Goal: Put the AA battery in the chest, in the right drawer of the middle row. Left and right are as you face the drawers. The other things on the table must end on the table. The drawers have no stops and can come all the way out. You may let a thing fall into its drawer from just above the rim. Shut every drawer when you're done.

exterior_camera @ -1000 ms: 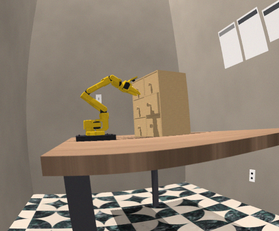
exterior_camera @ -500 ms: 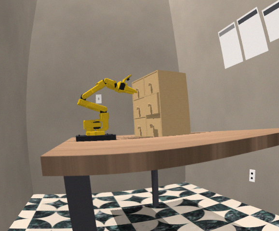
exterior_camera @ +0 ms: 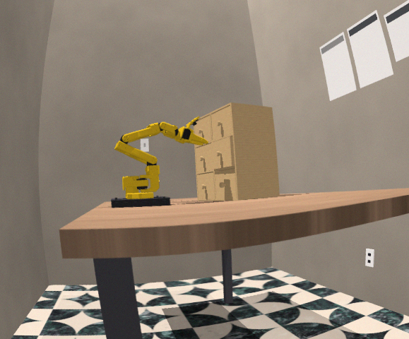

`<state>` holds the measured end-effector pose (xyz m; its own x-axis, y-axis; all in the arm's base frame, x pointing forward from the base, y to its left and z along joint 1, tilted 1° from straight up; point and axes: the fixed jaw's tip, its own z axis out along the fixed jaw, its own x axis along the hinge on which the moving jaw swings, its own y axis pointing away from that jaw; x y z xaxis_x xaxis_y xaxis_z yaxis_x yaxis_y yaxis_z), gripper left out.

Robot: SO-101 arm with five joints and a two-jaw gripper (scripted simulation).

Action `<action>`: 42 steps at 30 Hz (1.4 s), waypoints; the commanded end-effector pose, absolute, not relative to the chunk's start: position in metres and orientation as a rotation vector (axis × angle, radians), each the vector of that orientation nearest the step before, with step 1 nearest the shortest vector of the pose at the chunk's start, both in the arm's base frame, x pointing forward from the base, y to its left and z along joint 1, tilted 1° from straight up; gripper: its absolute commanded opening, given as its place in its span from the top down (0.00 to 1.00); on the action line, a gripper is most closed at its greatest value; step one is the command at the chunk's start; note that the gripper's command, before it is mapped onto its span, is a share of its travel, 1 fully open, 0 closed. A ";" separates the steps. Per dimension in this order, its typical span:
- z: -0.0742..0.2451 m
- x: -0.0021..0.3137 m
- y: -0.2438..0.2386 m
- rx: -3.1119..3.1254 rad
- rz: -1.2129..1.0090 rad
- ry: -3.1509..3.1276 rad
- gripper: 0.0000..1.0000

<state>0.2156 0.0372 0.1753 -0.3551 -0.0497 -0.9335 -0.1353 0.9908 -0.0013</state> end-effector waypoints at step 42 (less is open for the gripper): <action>0.155 0.231 0.044 -0.146 0.106 1.923 0.79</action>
<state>0.2309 0.0413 0.1602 -0.3309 -0.0493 -0.9424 -0.1436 0.9896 -0.0013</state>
